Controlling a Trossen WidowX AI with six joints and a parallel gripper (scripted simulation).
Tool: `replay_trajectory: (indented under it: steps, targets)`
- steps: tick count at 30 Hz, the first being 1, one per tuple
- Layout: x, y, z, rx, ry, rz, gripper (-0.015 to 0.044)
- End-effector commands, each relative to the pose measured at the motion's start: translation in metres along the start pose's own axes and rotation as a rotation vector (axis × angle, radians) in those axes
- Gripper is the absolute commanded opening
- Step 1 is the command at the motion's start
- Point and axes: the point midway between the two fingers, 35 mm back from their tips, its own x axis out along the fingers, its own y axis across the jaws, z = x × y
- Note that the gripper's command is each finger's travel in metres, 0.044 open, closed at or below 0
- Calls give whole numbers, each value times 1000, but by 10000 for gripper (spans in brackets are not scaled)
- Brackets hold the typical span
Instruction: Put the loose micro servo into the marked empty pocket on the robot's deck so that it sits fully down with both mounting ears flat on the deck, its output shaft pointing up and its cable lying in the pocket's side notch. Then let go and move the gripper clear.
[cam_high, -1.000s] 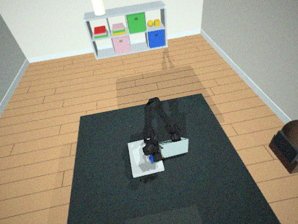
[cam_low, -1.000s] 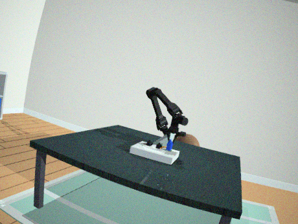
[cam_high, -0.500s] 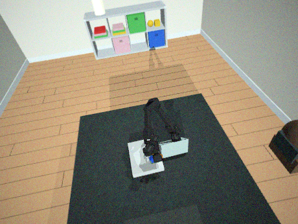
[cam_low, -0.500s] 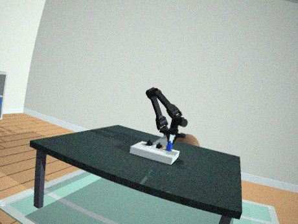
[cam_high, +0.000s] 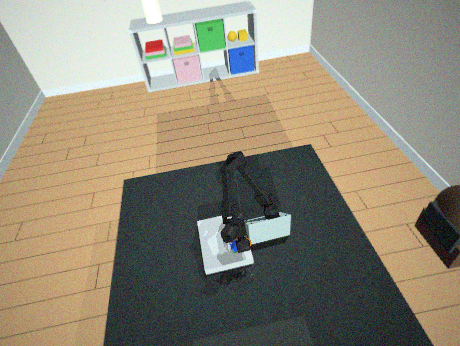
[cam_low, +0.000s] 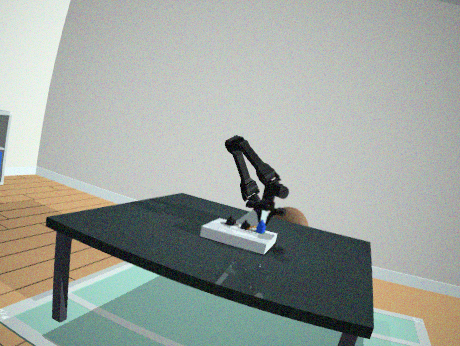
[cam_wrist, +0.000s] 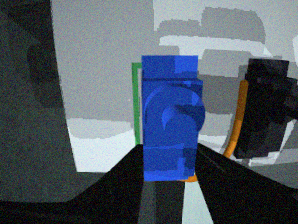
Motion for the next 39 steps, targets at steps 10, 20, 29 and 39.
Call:
replay_trajectory:
  steps: [10,20,29,39]
  targets:
    - [11,0,0,-6,-3,-5,0]
    - [18,0,0,-6,-3,-5,0]
    - [24,0,0,-6,-3,-6,0]
    - [19,0,0,-6,-3,-5,187]
